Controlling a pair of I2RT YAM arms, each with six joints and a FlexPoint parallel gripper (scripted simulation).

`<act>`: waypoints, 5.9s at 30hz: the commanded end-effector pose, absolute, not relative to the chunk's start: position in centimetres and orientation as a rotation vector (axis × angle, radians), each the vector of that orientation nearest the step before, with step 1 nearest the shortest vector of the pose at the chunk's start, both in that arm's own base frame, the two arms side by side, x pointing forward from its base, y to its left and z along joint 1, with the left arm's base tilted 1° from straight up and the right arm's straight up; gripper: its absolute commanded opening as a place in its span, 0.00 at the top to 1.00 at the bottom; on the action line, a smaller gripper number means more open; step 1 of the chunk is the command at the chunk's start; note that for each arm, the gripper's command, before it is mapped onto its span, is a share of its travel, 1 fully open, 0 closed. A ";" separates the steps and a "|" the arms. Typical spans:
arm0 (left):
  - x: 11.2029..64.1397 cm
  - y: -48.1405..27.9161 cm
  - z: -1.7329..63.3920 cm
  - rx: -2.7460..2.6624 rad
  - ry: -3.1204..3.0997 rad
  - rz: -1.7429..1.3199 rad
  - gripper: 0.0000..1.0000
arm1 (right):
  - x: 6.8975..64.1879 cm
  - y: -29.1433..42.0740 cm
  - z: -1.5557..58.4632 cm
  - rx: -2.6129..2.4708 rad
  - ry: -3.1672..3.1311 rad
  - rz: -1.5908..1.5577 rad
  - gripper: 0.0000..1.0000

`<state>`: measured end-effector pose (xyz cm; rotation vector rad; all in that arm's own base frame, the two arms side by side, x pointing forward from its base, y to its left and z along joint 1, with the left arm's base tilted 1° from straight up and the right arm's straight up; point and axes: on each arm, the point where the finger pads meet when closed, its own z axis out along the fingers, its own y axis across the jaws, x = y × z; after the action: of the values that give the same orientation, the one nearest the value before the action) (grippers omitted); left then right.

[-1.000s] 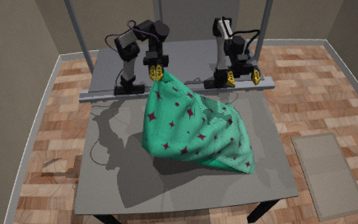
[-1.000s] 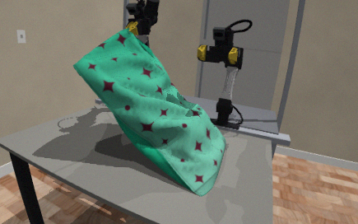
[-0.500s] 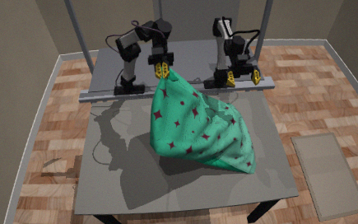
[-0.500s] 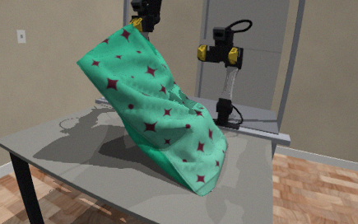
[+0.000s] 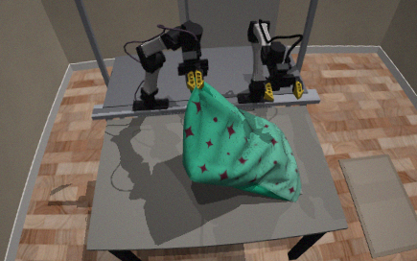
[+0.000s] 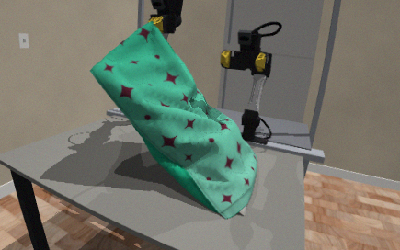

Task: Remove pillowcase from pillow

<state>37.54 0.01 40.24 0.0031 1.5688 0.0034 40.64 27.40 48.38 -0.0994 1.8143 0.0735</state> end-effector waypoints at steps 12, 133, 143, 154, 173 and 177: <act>37.3 -0.4 42.0 0.012 1.532 -0.016 0.00 | 41.2 30.5 52.3 -0.105 1.620 0.169 1.00; 37.3 -0.4 42.0 0.012 1.532 -0.016 0.00 | 39.0 16.7 38.7 0.143 1.509 -0.052 1.00; 37.3 -0.4 42.0 0.012 1.532 -0.016 0.00 | 38.8 16.1 37.7 0.144 1.520 -0.068 1.00; 37.3 -0.4 42.0 0.012 1.532 -0.016 0.00 | 38.8 14.4 36.1 0.178 1.518 -0.101 1.00; 37.3 -0.4 42.0 0.012 1.532 -0.016 0.00 | 38.3 10.0 32.3 0.255 1.505 -0.176 1.00; 37.3 -0.4 42.0 0.012 1.532 -0.016 0.00 | 38.1 8.9 31.2 0.274 1.505 -0.200 1.00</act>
<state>37.54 0.01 40.24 0.0031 1.5688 0.0034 38.66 10.69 30.39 0.1983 1.5650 -0.1989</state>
